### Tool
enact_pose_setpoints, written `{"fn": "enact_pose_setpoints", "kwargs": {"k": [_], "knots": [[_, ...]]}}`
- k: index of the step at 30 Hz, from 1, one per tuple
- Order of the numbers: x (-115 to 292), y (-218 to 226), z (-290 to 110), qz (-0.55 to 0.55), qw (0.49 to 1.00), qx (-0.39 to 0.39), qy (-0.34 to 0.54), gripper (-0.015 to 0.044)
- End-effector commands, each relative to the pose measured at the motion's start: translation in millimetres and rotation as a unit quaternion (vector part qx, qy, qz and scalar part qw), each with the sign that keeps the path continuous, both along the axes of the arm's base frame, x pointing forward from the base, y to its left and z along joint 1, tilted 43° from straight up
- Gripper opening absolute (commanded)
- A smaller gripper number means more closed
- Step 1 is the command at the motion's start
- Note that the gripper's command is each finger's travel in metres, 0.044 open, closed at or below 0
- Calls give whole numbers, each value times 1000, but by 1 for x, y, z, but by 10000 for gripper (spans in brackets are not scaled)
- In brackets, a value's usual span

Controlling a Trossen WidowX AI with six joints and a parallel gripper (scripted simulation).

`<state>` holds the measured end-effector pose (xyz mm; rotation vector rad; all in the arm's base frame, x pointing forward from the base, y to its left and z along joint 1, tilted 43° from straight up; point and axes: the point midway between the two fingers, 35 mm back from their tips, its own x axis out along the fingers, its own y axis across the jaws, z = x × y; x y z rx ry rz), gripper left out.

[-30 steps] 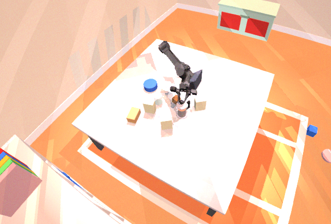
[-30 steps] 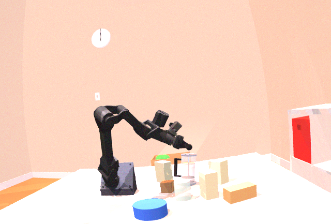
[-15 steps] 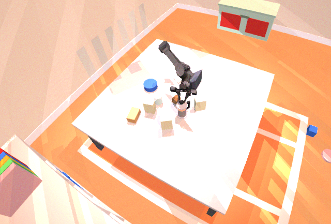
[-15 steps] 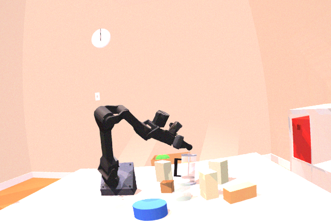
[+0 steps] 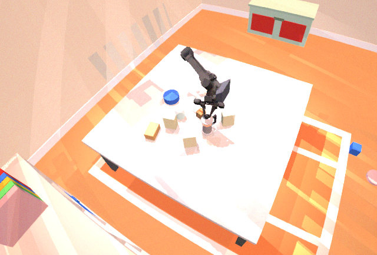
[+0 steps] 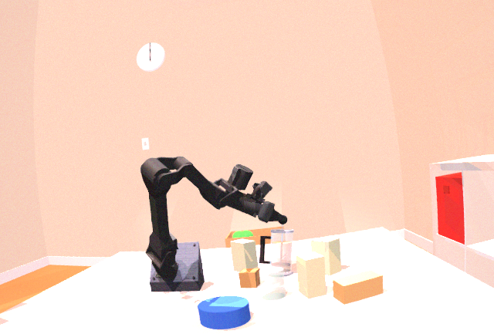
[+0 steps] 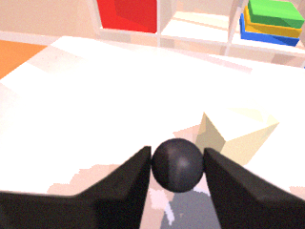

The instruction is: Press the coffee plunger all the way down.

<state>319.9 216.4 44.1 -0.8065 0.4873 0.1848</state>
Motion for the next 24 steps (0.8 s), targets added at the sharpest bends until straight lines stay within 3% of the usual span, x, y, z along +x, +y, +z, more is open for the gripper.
{"fn": "enact_pose_setpoints", "kwargs": {"k": [1, 18, 24], "knots": [[1, -4, -4, -4, 1000, -9, 4, 126], [0, 0, 0, 0, 1000, -1, 0, 126], [0, 0, 0, 0, 1000, -1, 0, 284]]}}
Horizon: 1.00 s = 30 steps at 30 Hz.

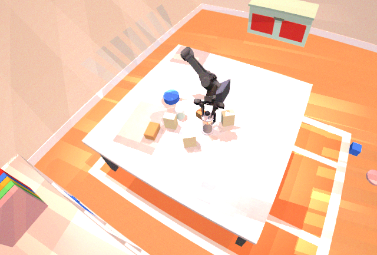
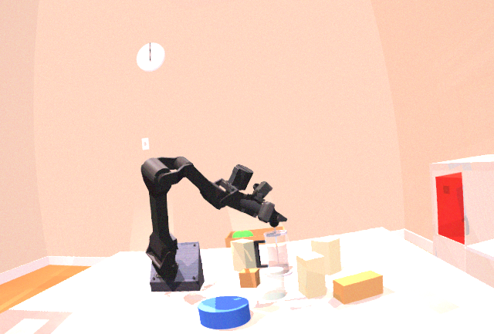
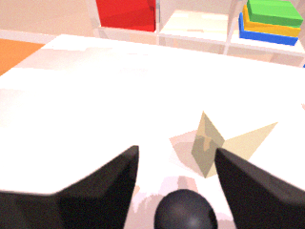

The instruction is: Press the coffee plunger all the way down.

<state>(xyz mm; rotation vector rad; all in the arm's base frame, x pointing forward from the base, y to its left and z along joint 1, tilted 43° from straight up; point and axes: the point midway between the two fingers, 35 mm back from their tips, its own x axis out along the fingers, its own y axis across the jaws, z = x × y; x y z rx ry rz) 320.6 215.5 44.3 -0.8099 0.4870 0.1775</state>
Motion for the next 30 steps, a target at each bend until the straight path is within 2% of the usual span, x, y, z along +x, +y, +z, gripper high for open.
{"fn": "enact_pose_setpoints", "kwargs": {"k": [1, 6, 12, 19, 30], "knots": [[0, 1, -1, 2, 1000, 2, 2, 310], [0, 1, -1, 2, 1000, 2, 2, 440], [-5, 9, 9, 2, 1000, 1, 5, 440], [-35, 39, 63, 1, 1000, -7, 10, 440], [-36, 39, 63, 1, 1000, -7, 10, 440]]}}
